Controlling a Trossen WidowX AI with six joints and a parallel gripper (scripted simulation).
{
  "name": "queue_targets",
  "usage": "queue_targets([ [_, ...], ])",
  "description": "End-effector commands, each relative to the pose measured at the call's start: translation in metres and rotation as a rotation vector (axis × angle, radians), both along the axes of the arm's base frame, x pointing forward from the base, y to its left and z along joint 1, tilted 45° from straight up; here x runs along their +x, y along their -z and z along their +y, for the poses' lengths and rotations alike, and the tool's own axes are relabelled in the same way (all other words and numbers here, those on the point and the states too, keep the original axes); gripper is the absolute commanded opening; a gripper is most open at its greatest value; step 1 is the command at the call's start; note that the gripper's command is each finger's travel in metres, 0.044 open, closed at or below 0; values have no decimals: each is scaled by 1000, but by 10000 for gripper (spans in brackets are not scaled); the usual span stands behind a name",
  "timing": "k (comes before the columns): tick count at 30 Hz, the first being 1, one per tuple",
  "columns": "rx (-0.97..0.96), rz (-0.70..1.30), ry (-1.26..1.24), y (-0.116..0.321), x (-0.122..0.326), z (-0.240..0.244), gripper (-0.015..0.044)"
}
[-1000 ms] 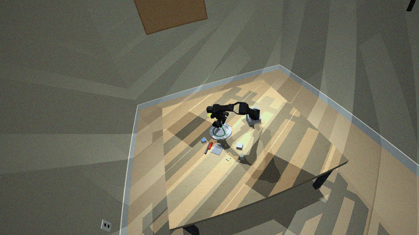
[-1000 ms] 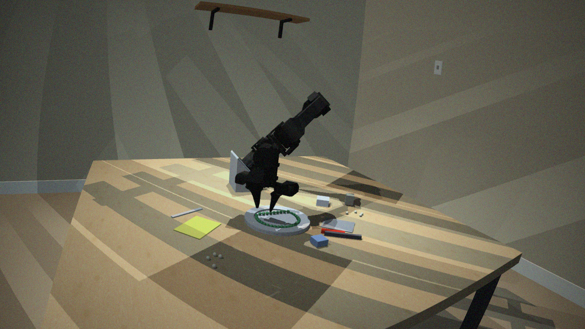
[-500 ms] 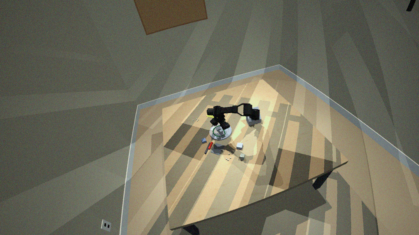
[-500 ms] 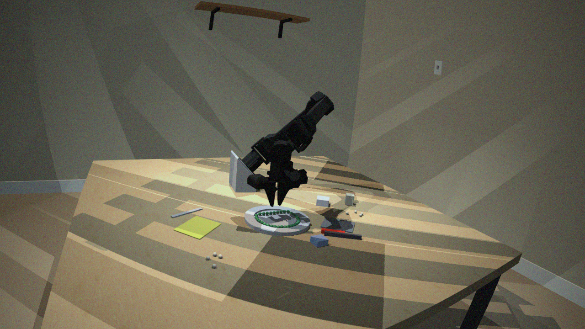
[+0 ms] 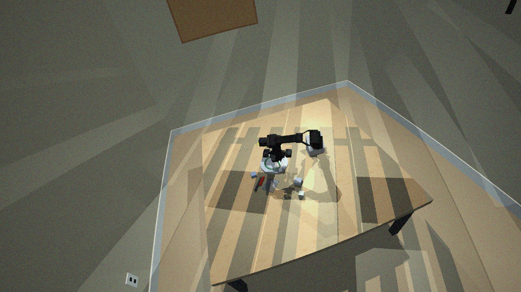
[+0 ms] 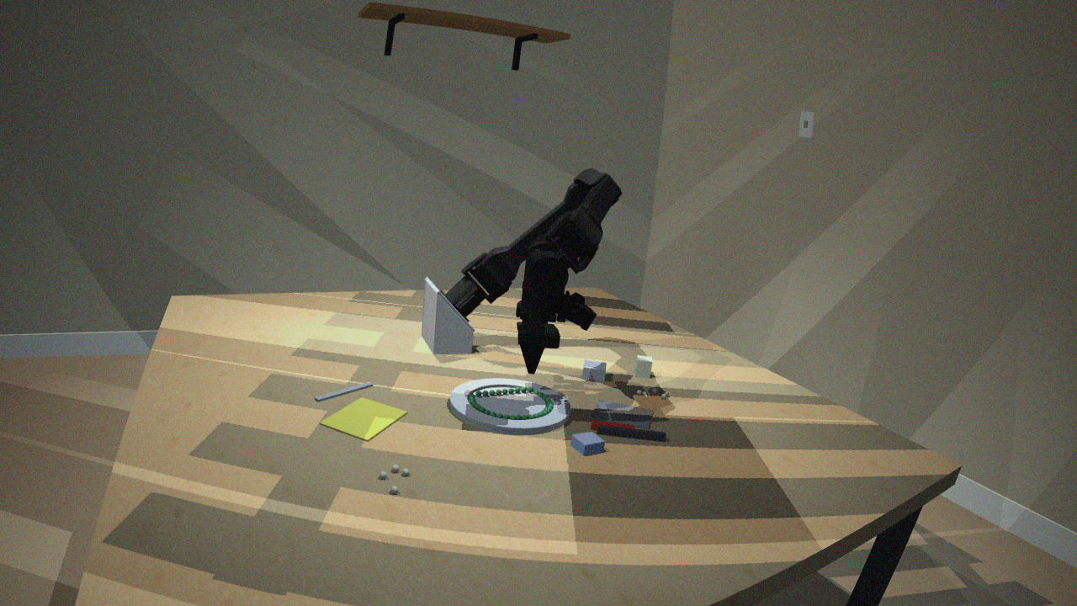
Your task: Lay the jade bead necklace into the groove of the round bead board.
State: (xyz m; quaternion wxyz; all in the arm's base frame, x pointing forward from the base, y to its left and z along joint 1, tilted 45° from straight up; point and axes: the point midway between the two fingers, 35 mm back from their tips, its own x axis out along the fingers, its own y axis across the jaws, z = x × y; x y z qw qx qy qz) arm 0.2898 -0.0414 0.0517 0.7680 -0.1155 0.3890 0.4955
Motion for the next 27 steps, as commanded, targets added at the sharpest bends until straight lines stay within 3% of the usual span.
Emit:
queue_targets([
  [1, -9, -42, -44, -3, -1, 3, 120],
  [27, -10, -44, -42, 19, 6, 24, 120],
])
